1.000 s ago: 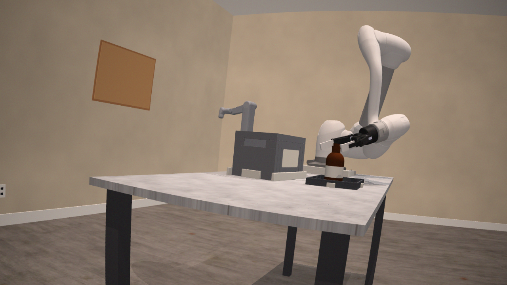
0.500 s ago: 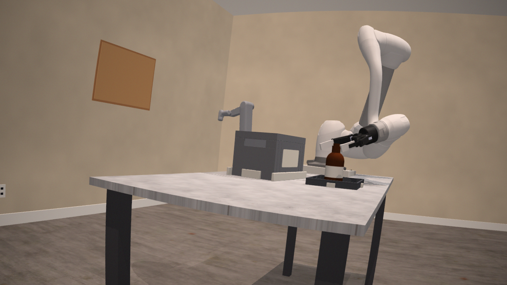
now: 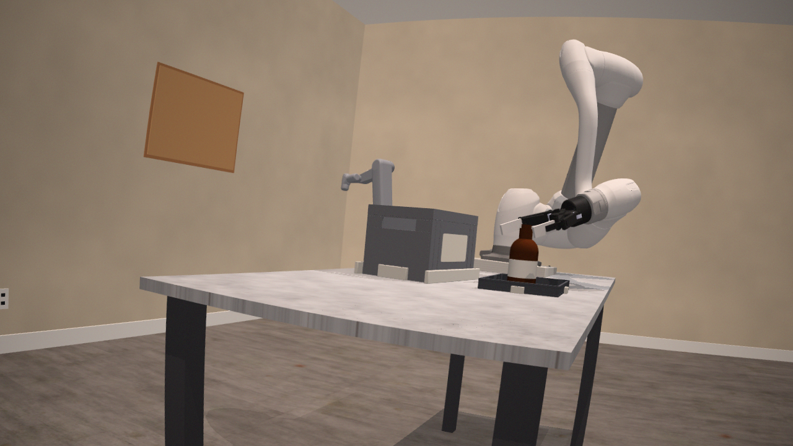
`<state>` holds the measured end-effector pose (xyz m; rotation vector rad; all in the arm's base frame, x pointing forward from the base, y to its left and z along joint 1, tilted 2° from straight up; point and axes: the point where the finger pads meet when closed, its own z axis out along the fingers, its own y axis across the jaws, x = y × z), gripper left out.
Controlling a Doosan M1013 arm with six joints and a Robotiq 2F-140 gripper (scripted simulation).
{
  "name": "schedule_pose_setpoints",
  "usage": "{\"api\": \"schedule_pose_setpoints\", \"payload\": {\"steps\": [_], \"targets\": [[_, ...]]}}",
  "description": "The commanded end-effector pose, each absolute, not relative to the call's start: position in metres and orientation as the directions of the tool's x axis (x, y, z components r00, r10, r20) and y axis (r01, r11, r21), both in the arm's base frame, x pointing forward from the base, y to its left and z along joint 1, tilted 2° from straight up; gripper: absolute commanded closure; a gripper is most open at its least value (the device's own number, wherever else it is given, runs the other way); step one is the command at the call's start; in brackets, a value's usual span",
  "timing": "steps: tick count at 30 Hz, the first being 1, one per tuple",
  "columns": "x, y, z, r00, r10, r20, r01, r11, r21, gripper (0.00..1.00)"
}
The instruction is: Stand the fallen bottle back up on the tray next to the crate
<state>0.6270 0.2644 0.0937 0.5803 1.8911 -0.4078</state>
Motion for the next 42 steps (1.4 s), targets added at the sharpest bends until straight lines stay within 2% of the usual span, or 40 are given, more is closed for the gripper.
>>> {"api": "schedule_pose_setpoints", "payload": {"steps": [1, 42], "targets": [[0.626, 0.265, 0.091, -0.32, 0.2, -0.926, 0.562, 0.827, -0.016, 0.0], [0.626, 0.265, 0.102, -0.32, 0.2, -0.926, 0.562, 0.827, -0.016, 0.0]]}}
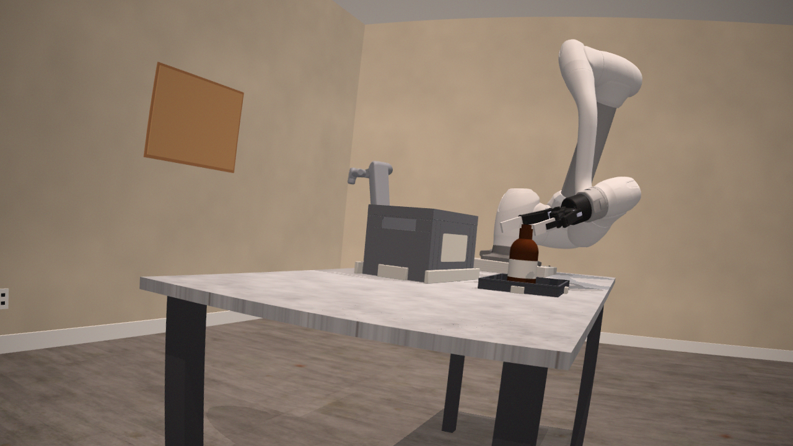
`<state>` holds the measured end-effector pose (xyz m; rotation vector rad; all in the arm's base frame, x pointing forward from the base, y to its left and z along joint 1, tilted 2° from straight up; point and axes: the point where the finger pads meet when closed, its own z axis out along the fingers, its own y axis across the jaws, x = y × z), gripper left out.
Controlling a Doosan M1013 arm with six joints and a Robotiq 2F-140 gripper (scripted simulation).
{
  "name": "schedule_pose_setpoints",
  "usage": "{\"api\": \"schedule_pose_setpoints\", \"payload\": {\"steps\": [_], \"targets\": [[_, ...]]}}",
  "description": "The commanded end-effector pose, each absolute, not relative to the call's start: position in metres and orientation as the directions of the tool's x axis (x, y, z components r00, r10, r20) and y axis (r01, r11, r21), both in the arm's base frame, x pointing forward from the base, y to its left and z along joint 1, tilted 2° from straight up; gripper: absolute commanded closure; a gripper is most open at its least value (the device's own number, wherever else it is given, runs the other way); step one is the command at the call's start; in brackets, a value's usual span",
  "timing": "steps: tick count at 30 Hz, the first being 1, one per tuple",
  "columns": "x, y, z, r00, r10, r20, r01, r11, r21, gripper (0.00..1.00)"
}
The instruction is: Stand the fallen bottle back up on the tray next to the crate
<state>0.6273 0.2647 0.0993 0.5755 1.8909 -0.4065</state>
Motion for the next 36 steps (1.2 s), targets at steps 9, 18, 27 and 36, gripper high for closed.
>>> {"api": "schedule_pose_setpoints", "payload": {"steps": [9, 18, 27, 36], "targets": [[0.627, 0.264, 0.114, -0.32, 0.2, -0.926, 0.562, 0.827, -0.016, 0.0], [0.627, 0.264, 0.135, -0.32, 0.2, -0.926, 0.562, 0.827, -0.016, 0.0], [0.628, 0.264, 0.152, -0.32, 0.2, -0.926, 0.562, 0.827, -0.016, 0.0], [0.628, 0.263, 0.17, -0.32, 0.2, -0.926, 0.562, 0.827, -0.016, 0.0]]}}
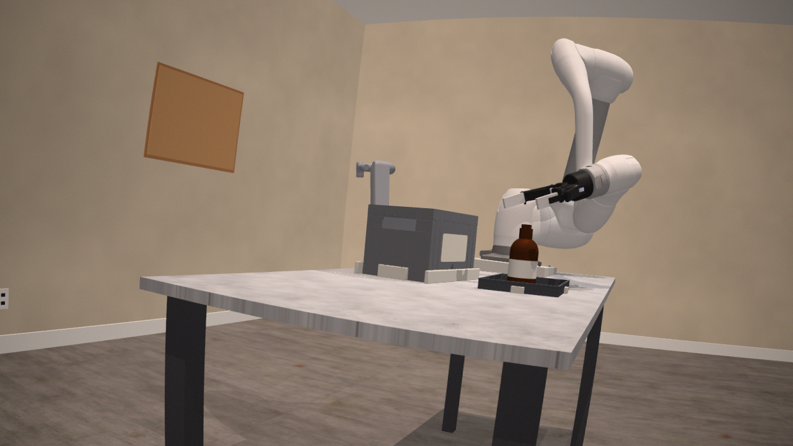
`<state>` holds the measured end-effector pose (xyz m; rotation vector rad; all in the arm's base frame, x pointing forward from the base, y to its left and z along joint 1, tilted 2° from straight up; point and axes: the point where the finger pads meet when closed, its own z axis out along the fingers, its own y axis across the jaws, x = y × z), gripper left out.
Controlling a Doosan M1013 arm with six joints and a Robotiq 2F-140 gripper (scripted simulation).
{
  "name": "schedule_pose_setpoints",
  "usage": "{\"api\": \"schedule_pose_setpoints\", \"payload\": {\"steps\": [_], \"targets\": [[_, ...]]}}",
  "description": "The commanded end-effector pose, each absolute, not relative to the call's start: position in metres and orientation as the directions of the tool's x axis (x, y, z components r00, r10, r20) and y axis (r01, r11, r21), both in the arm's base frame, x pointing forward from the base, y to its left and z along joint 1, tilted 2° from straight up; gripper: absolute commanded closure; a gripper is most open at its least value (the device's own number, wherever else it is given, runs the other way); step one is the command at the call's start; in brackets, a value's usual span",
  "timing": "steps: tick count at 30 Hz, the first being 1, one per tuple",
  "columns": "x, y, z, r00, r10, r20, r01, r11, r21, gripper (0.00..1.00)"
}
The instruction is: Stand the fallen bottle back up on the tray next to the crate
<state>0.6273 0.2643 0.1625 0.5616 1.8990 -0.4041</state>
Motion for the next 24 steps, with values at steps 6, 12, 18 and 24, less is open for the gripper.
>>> {"api": "schedule_pose_setpoints", "payload": {"steps": [6, 12, 18, 24], "targets": [[0.629, 0.263, 0.179, -0.32, 0.2, -0.926, 0.562, 0.827, -0.016, 0.0], [0.629, 0.263, 0.186, -0.32, 0.2, -0.926, 0.562, 0.827, -0.016, 0.0], [0.629, 0.263, 0.189, -0.32, 0.2, -0.926, 0.562, 0.827, -0.016, 0.0], [0.629, 0.263, 0.19, -0.32, 0.2, -0.926, 0.562, 0.827, -0.016, 0.0]]}}
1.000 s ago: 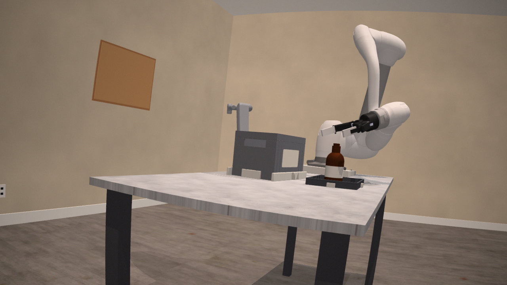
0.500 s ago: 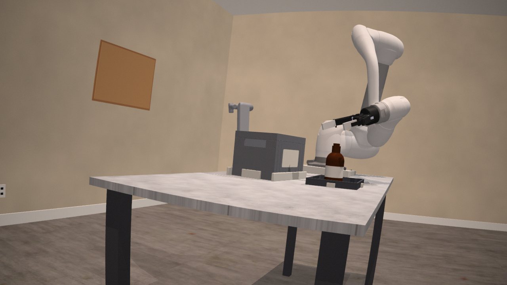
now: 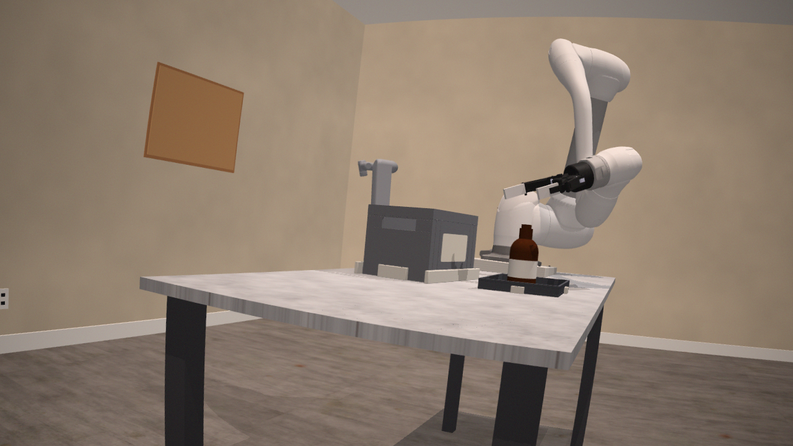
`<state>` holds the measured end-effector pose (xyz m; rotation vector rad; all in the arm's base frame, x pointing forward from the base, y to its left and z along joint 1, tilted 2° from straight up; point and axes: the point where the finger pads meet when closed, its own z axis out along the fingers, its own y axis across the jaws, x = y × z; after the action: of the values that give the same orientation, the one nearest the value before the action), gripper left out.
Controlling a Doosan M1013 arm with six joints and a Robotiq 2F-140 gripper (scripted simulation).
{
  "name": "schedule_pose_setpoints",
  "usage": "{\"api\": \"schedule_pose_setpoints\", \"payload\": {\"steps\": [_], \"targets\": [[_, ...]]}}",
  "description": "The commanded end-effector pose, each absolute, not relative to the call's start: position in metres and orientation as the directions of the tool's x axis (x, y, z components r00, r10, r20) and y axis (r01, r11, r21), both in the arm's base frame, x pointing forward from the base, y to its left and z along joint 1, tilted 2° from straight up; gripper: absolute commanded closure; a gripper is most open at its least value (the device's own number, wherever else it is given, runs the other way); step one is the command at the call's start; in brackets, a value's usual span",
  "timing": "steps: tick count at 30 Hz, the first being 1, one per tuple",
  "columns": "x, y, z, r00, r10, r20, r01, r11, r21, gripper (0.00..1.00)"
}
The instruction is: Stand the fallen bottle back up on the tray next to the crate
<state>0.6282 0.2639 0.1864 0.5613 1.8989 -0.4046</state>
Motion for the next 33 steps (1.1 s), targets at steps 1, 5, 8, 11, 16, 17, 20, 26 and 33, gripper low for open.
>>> {"api": "schedule_pose_setpoints", "payload": {"steps": [1, 5, 8, 11, 16, 17, 20, 26, 33], "targets": [[0.6291, 0.2631, 0.1905, -0.32, 0.2, -0.926, 0.562, 0.827, -0.016, 0.0], [0.6291, 0.2631, 0.1905, -0.32, 0.2, -0.926, 0.562, 0.827, -0.016, 0.9], [0.6291, 0.2631, 0.1905, -0.32, 0.2, -0.926, 0.562, 0.827, -0.016, 0.9], [0.6291, 0.2631, 0.1905, -0.32, 0.2, -0.926, 0.562, 0.827, -0.016, 0.9], [0.6291, 0.2631, 0.1905, -0.32, 0.2, -0.926, 0.562, 0.827, -0.016, 0.9], [0.6291, 0.2631, 0.1905, -0.32, 0.2, -0.926, 0.562, 0.827, -0.016, 0.9], [0.6291, 0.2631, 0.1905, -0.32, 0.2, -0.926, 0.562, 0.827, -0.016, 0.9], [0.6291, 0.2631, 0.1905, -0.32, 0.2, -0.926, 0.562, 0.827, -0.016, 0.9], [0.6291, 0.2631, 0.1905, -0.32, 0.2, -0.926, 0.562, 0.827, -0.016, 0.9]]}}
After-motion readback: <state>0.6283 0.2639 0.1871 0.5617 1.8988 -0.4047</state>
